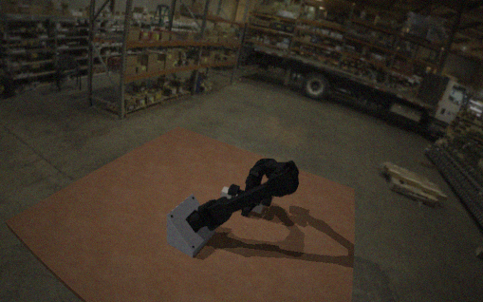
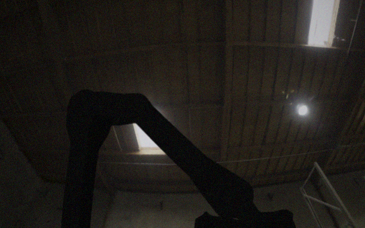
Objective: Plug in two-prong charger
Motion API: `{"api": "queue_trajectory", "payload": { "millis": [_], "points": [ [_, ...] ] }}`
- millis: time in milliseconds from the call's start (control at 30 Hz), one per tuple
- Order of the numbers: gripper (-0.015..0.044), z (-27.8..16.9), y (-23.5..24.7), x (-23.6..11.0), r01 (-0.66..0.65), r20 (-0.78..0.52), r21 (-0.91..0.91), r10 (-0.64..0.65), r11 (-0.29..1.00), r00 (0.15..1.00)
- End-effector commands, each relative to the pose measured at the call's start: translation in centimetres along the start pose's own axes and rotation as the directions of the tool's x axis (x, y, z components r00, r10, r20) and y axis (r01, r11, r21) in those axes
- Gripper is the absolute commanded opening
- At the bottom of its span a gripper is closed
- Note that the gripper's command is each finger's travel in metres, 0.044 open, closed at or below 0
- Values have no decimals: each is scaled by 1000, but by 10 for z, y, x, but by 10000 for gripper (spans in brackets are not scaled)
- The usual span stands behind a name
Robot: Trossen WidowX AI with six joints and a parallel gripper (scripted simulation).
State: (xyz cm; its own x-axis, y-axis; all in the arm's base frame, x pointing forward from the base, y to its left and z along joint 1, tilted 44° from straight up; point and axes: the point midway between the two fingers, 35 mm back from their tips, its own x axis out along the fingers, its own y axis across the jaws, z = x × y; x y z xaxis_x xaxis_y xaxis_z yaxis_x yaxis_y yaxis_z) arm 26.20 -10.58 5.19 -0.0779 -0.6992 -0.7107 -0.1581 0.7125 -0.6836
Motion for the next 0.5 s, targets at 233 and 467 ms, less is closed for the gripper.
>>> {"api": "queue_trajectory", "payload": {
  "millis": [233, 467],
  "points": [
    [0, 7, -1, -1, 5, 4, 8, -5, 1000, 1000],
    [0, 9, -1, -1, 4, 4, 8, -5, 1000, 1000]
  ]
}}
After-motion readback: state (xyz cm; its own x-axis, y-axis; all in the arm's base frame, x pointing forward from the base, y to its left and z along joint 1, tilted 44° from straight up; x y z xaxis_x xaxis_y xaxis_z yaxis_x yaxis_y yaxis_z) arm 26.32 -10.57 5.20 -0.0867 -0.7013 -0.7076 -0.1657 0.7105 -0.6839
